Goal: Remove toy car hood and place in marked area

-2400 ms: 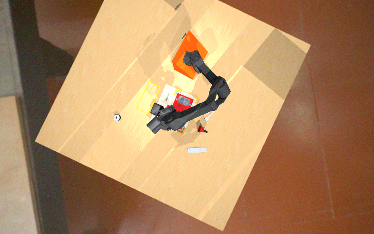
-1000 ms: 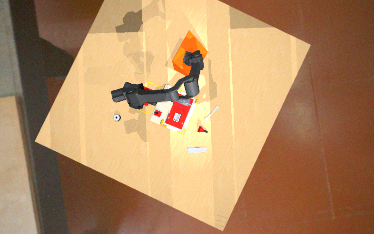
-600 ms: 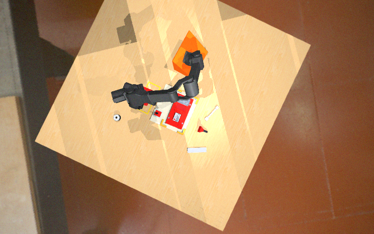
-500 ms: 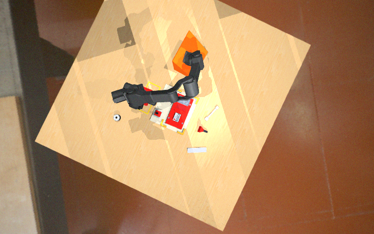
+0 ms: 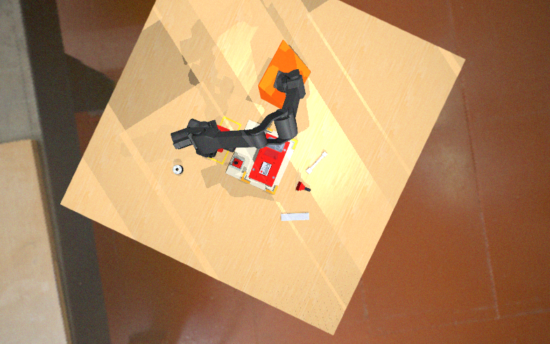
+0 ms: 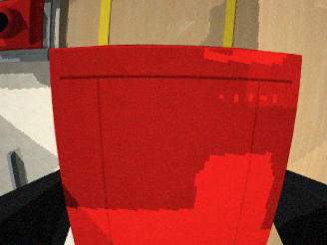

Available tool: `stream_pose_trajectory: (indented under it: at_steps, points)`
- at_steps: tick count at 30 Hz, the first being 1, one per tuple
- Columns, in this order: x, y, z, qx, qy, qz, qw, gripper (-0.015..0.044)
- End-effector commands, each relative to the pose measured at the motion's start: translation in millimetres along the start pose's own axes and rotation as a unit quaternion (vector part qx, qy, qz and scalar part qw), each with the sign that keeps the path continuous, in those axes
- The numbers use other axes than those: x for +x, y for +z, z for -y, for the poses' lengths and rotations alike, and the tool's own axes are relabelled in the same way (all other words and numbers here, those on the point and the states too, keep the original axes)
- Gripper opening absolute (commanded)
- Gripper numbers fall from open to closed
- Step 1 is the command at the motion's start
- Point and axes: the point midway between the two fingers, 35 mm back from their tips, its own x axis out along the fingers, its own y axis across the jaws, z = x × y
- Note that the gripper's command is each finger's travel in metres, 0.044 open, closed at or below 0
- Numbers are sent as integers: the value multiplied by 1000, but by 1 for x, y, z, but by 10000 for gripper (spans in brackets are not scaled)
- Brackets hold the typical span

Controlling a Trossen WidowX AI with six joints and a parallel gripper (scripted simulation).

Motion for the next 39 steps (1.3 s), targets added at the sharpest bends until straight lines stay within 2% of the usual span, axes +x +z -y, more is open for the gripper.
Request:
stream_pose_trajectory:
  at_steps: [1,39]
  points:
    - [5,-1,-1,4,3,-1,1000,0]
    - [33,-1,-1,3,4,0,1000,0]
